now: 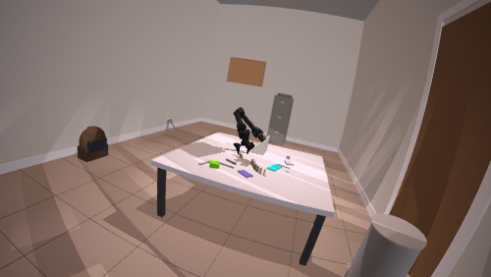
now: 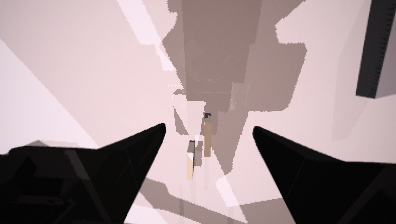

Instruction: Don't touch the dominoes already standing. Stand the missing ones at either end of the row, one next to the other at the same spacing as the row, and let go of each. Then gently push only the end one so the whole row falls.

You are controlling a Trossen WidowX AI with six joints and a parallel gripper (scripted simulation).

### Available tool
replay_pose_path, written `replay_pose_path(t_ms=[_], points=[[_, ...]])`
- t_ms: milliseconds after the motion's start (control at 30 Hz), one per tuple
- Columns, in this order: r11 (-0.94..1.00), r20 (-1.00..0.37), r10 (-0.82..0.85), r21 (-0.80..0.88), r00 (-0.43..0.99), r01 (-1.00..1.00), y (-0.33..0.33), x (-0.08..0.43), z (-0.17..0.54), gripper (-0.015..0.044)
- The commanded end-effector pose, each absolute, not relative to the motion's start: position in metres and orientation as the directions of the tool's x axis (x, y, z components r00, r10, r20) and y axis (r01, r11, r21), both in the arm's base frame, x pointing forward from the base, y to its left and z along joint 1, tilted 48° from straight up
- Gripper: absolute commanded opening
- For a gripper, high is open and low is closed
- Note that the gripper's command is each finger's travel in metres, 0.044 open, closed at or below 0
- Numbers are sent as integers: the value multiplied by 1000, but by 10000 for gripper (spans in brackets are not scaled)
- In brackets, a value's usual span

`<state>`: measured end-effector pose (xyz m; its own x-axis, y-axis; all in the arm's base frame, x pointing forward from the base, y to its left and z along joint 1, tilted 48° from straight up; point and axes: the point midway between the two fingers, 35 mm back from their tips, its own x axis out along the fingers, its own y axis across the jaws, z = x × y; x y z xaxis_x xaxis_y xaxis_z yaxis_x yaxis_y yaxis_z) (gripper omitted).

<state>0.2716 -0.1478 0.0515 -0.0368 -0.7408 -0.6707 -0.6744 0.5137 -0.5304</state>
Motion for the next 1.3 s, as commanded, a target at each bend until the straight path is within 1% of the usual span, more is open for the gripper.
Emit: replay_pose_path(t_ms=[0, 600, 1133, 1267], points=[[504, -665, -746, -525, -39, -686, -160, 268, 43, 440], [503, -664, -747, -525, -40, -686, -172, 267, 33, 440], [503, -664, -747, -525, -40, -686, -172, 267, 33, 21], [503, -664, -747, -525, -40, -686, -172, 267, 33, 21]])
